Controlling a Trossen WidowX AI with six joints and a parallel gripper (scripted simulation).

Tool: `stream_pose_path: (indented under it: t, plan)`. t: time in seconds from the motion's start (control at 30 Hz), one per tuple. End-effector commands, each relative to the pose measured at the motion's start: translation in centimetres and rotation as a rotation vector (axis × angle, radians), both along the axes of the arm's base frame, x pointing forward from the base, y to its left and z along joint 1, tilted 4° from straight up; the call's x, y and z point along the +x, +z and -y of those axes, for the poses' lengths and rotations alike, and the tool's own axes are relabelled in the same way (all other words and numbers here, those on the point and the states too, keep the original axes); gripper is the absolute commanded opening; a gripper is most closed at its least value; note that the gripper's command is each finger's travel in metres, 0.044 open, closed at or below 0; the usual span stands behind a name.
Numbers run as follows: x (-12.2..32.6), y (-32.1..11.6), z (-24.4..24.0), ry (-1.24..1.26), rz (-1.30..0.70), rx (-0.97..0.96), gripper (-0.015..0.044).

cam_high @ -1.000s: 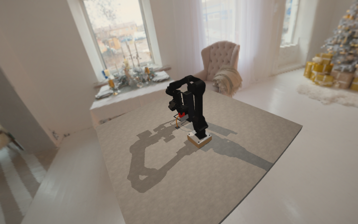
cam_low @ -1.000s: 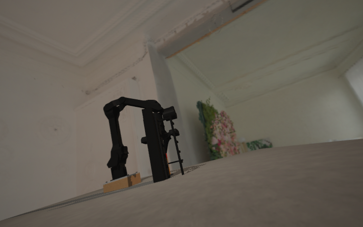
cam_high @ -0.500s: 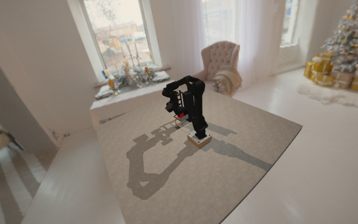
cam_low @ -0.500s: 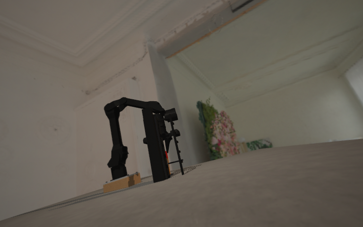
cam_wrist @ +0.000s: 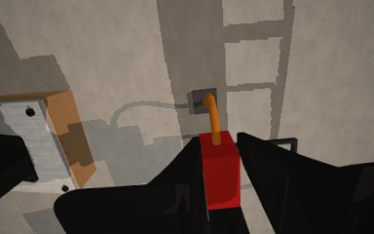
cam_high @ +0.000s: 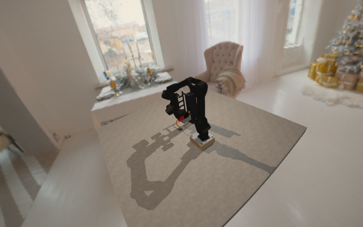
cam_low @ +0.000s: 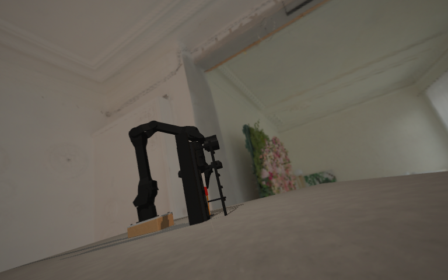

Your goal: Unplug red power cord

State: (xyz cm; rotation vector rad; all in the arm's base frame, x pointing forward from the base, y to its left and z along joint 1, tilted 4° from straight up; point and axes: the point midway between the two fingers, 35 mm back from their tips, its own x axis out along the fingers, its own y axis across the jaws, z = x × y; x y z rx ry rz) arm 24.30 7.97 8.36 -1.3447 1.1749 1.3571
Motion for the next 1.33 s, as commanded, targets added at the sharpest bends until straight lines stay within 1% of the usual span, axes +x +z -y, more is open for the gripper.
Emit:
stream_pose_path:
  t: [0.0, 0.2, 0.33, 0.47, 0.53, 1.3]
  plan:
    - [0.0, 0.0, 0.0, 0.004, -0.002, 0.002, 0.0184]
    - [0.0, 0.0, 0.0, 0.004, -0.002, 0.002, 0.0341]
    - [-0.1, 0.4, -1.8, 0.004, -0.001, 0.003, 0.044]
    - [-0.8, 1.0, -5.2, 0.004, -0.002, 0.006, 0.044]
    - [-1.0, 1.1, -5.9, 0.004, -0.002, 0.006, 0.044]
    - [-1.0, 1.1, -5.9, 0.004, -0.002, 0.006, 0.044]
